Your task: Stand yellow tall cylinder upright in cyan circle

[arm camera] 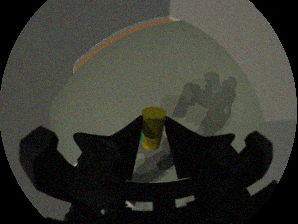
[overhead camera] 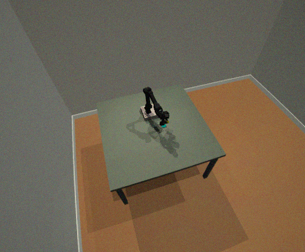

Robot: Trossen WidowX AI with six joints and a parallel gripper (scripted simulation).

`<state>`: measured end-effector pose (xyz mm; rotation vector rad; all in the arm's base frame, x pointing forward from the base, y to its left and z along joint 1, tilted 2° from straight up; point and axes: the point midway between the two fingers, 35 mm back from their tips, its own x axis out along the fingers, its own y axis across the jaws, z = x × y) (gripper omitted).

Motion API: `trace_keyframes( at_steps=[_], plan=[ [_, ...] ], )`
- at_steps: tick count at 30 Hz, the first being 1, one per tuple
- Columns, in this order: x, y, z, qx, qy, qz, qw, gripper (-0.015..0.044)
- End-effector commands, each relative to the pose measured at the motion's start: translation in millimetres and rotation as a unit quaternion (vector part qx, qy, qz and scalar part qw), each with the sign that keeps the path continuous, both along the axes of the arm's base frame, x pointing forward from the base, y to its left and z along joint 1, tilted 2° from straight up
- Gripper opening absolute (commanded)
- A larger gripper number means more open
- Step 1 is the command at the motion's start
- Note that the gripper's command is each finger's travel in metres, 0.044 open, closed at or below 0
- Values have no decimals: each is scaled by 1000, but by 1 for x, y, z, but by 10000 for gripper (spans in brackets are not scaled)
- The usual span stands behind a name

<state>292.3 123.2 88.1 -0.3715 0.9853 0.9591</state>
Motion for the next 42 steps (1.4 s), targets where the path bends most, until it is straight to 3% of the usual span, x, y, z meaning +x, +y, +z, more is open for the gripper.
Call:
trace_keyframes(
  at_steps=[1,42],
  plan=[
    [1,0,2,15,-7,-5,1000,105],
    [7,-9,3,139,-76,-22,987,105]
  ],
)
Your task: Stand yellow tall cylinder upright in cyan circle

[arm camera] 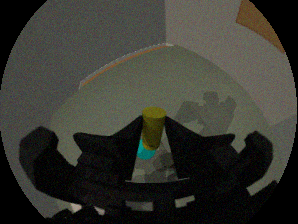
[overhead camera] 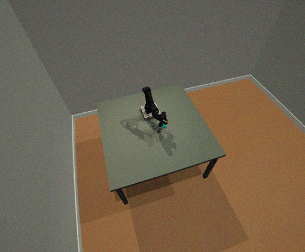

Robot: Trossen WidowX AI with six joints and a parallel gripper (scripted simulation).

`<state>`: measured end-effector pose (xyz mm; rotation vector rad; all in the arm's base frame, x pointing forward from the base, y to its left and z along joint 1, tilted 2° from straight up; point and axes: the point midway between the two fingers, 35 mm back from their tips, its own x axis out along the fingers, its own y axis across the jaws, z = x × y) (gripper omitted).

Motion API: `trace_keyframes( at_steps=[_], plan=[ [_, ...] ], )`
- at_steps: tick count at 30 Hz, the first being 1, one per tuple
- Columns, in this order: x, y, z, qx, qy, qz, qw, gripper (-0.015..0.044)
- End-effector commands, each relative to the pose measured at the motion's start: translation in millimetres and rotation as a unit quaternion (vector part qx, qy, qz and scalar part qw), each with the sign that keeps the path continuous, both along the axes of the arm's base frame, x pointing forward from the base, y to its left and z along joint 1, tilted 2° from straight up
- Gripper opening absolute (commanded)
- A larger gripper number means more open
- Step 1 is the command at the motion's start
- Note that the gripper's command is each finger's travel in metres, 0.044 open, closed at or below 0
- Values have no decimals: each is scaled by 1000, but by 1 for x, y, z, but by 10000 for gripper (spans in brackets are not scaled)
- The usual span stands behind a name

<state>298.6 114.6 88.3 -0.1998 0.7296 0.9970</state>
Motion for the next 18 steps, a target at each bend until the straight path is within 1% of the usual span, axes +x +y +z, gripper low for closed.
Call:
trace_keyframes(
  at_steps=[1,18],
  plan=[
    [0,-1,3,14,-8,-2,1000,105],
    [-2,-6,6,59,-41,-3,997,105]
  ],
)
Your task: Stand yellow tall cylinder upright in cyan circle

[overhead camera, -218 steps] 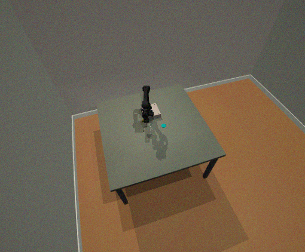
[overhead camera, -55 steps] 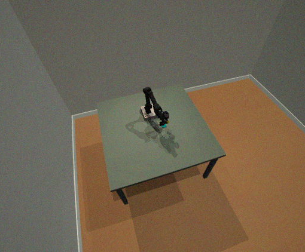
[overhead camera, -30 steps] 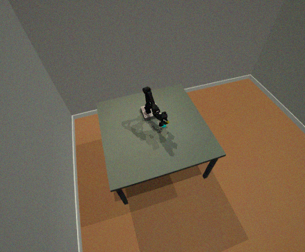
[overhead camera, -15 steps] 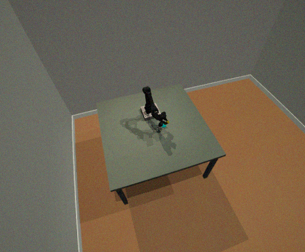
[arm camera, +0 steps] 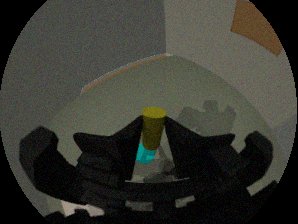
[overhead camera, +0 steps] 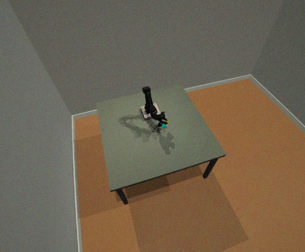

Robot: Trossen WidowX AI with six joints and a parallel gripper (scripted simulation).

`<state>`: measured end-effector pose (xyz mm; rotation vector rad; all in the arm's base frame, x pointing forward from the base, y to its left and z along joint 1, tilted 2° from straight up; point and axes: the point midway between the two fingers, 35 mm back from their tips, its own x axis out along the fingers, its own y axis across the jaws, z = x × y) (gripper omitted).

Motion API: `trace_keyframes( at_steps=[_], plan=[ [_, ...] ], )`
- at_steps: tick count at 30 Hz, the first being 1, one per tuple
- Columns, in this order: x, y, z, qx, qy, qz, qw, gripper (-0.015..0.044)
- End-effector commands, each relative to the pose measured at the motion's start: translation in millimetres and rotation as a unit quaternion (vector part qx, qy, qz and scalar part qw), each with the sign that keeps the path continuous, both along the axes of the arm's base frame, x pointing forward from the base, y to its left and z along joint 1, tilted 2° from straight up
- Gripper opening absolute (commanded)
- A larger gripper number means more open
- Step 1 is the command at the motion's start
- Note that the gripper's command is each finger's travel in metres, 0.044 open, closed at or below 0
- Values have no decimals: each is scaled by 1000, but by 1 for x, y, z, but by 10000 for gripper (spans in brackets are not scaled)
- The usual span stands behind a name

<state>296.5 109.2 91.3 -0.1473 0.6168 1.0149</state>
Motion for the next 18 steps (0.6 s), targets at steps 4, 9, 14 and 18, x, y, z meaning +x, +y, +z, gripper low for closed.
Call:
trace_keyframes(
  at_steps=[4,9,14,18],
  plan=[
    [-1,-2,4,20,-14,-1,1000,105],
    [-3,-4,5,33,-25,0,999,105],
    [-5,-6,6,45,-35,1,998,105],
    [-6,-7,7,54,-43,2,998,105]
  ],
)
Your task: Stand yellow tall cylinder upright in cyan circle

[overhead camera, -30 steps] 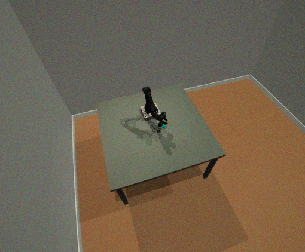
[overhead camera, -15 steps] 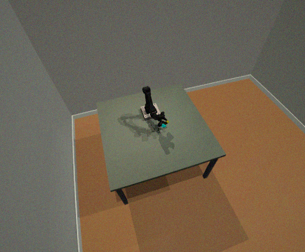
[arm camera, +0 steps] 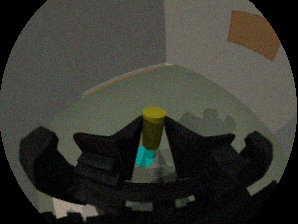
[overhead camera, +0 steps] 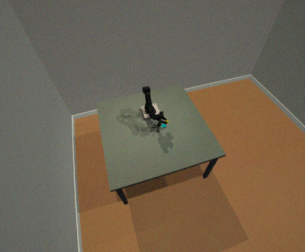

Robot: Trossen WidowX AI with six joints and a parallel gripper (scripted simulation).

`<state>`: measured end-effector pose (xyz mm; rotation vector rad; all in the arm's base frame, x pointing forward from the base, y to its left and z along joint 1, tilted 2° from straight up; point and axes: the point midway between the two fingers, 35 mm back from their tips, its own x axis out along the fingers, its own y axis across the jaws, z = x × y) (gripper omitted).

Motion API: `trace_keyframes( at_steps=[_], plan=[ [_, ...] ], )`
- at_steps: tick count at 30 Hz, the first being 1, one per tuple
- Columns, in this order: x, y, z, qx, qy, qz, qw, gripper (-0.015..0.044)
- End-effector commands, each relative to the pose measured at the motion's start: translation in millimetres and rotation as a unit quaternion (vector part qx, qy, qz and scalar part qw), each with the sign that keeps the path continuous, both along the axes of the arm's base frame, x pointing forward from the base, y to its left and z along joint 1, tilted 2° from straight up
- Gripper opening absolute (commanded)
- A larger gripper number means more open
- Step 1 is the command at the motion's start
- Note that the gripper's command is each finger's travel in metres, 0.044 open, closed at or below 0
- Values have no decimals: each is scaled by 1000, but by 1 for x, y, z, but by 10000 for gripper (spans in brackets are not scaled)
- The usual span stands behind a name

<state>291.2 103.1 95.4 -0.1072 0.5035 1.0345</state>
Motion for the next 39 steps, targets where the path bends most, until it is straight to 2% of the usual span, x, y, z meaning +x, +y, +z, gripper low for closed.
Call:
trace_keyframes(
  at_steps=[1,39],
  plan=[
    [-1,-1,3,12,-9,0,1000,105],
    [-26,-14,13,87,-92,19,992,105]
  ],
)
